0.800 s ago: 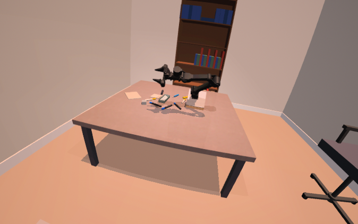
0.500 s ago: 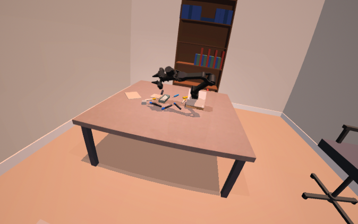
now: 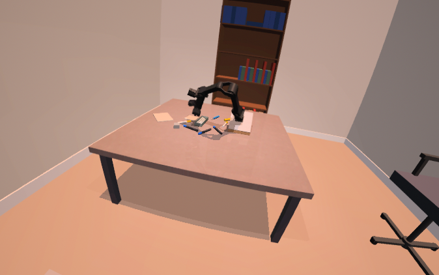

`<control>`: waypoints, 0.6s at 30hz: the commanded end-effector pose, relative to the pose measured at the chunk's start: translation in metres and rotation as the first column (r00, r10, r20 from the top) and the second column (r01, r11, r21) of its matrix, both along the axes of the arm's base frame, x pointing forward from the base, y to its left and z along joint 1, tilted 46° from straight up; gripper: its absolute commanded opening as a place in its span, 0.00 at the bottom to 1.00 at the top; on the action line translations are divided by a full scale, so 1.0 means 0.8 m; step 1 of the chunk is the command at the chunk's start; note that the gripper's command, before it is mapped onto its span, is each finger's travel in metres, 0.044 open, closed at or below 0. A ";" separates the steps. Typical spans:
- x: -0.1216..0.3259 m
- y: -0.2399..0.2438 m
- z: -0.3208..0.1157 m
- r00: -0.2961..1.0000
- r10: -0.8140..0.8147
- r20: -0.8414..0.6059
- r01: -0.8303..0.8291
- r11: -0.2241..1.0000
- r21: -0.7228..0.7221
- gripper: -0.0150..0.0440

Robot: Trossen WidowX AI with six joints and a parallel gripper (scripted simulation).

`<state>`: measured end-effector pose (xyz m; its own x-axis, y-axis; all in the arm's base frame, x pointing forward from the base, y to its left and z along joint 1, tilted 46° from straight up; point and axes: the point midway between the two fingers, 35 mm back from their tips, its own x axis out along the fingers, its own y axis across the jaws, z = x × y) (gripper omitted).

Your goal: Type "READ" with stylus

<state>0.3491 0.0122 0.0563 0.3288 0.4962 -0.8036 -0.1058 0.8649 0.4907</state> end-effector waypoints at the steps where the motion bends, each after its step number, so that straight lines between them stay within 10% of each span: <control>1: -0.018 0.006 -0.038 0.978 0.025 -0.207 0.009 0.987 0.162 0.25; 18: -0.032 -0.010 -0.079 0.941 0.041 -0.337 0.053 0.962 0.268 0.25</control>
